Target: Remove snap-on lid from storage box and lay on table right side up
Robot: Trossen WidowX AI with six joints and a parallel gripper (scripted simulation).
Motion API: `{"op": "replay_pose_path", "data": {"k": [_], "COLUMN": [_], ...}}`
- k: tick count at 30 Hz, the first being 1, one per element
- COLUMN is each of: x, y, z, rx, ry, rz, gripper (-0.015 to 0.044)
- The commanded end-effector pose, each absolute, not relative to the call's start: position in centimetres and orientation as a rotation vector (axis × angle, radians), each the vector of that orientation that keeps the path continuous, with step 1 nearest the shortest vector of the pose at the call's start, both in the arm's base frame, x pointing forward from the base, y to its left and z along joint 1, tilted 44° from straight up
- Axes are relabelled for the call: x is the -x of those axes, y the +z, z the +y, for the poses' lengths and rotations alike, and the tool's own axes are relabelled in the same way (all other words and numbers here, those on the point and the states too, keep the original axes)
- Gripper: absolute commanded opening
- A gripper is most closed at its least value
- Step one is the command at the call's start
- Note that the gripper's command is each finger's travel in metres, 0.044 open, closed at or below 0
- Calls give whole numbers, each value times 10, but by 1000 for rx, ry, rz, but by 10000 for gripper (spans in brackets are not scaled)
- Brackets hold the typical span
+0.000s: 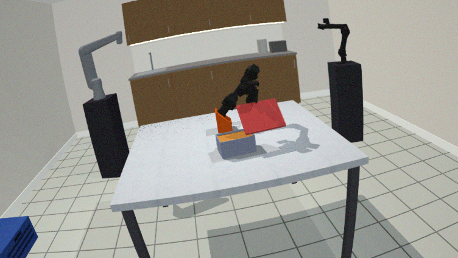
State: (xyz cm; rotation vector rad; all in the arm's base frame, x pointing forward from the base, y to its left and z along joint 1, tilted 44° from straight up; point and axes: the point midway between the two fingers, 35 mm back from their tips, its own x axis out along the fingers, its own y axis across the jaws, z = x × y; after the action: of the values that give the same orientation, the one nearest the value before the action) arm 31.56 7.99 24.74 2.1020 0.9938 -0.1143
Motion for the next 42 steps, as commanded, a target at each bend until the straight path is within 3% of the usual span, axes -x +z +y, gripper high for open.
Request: {"op": "replay_pose_path", "data": {"k": [1, 42], "x": [-314, -283], "y": [259, 314], "z": [84, 137], "rx": [-2104, -2107], "ry": [-104, -100], "rz": [974, 974], "gripper": [0, 0]}}
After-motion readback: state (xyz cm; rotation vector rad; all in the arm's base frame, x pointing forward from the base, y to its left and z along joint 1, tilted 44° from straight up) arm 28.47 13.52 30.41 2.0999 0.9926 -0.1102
